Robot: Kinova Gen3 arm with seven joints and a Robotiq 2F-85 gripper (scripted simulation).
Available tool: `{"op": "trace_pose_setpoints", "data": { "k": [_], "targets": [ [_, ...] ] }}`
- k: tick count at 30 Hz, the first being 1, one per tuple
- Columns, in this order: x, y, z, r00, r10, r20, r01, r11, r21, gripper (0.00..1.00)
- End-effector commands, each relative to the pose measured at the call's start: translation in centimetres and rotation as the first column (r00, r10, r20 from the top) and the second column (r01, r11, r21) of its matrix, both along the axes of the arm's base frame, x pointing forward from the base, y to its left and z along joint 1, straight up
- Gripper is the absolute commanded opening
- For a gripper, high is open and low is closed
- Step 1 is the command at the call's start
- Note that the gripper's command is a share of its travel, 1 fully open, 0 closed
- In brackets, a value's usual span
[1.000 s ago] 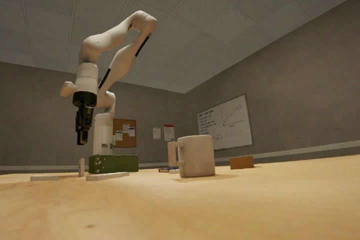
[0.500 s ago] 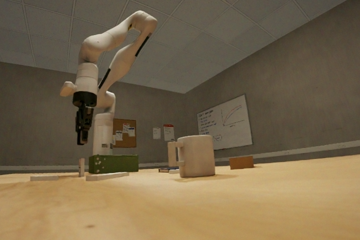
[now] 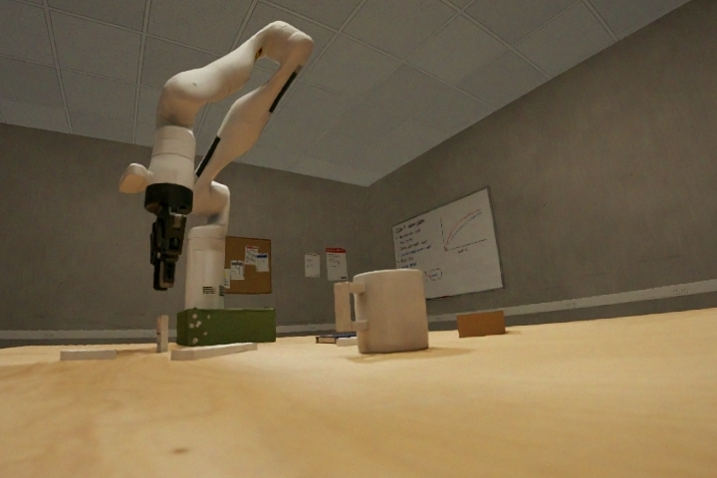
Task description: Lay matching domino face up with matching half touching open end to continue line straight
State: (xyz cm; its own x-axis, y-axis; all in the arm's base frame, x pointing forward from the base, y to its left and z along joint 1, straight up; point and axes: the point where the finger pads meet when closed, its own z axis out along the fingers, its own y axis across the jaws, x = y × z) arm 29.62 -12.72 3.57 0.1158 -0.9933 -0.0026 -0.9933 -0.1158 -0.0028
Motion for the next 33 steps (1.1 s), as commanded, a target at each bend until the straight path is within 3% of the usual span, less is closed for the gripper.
{"op": "trace_pose_setpoints", "data": {
  "k": [1, 33],
  "targets": [
    [0.0, 0.0, -0.1, 1.0, 0.0, 0.002, 0.0, 1.0, 0.0, 0.49],
    [0.0, 0.0, -2.7, 1.0, 0.0, 0.002, 0.0, 1.0, 0.0, 0.49]
  ]
}}
